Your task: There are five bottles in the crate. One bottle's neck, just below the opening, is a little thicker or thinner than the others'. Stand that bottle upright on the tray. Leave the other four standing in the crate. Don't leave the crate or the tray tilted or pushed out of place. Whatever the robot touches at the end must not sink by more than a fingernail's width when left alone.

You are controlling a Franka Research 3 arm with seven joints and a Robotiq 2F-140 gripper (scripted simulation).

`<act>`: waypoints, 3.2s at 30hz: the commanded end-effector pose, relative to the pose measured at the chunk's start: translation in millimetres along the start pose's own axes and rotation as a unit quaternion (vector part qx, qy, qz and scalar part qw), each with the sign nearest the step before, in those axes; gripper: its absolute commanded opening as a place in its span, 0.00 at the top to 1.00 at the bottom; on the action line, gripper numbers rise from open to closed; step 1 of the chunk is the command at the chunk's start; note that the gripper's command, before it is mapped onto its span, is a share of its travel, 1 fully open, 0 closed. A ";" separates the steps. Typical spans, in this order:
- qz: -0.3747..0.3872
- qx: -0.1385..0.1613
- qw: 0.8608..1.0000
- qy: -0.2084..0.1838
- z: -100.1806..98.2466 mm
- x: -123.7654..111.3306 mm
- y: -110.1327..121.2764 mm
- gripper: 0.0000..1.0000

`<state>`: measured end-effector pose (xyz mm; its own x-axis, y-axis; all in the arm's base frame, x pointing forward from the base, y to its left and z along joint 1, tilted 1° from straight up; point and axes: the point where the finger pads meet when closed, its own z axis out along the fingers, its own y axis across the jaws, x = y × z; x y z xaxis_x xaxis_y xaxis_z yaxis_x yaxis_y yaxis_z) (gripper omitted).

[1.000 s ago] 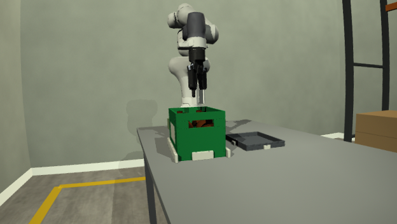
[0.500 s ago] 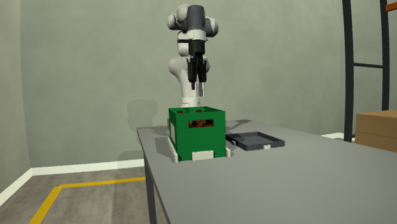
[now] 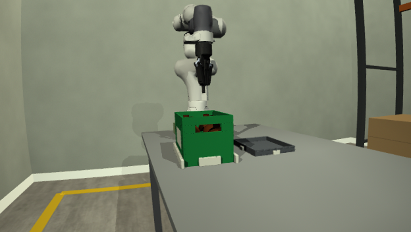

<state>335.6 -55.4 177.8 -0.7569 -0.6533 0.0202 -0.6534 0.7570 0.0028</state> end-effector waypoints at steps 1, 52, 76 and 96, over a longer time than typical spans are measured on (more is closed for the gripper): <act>-0.001 0.000 1.000 0.000 -1.1 -0.7 1.0 0.90; -0.001 0.000 1.000 0.000 -0.9 -3.4 -118.1 0.56; -0.001 0.000 1.000 0.000 -0.9 -3.4 -118.1 0.56; -0.001 0.000 1.000 0.000 4.5 -3.4 -118.1 0.56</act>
<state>414.8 -142.4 175.7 -0.7578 -0.6521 0.0225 -0.6522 0.7581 0.0032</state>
